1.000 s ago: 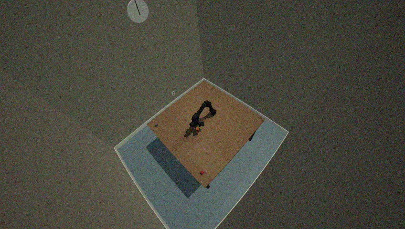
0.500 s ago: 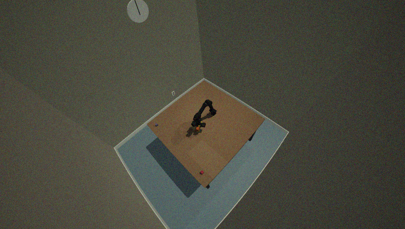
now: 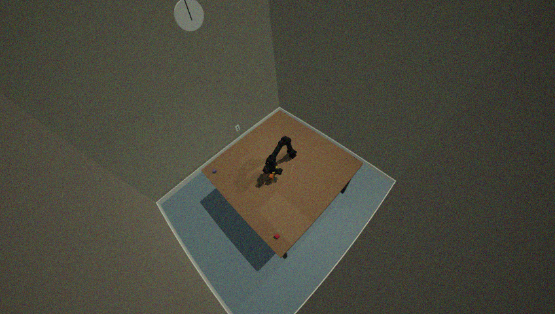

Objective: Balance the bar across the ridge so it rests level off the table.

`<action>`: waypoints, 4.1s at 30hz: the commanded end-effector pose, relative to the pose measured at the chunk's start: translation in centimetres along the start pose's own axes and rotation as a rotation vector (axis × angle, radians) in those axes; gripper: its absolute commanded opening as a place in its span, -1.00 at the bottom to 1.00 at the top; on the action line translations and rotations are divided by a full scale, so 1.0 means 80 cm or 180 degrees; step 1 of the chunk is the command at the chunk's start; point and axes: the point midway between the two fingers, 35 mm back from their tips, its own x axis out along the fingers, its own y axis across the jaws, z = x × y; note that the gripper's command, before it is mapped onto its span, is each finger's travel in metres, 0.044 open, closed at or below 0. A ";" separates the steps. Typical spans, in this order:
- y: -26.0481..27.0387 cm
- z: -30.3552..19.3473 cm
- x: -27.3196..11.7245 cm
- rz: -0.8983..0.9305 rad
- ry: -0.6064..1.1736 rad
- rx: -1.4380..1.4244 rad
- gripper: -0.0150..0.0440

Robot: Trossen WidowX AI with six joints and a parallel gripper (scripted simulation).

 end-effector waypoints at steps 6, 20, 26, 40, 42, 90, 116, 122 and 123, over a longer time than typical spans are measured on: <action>0.000 0.000 0.001 0.0006 0.0008 0.0017 -0.49; 0.000 0.000 0.002 0.0006 0.0008 0.0017 -0.49; -0.001 0.000 0.003 0.0006 0.0008 0.0017 -0.49; -0.001 0.000 0.004 0.0006 0.0008 0.0017 -0.49; -0.001 0.000 0.004 0.0006 0.0008 0.0017 -0.49; -0.001 0.001 0.009 0.0006 0.0008 0.0017 -0.49; -0.001 0.001 0.012 0.0006 0.0008 0.0017 -0.49; -0.001 0.001 0.013 0.0006 0.0008 0.0017 -0.49; -0.001 0.001 0.013 0.0006 0.0008 0.0017 -0.49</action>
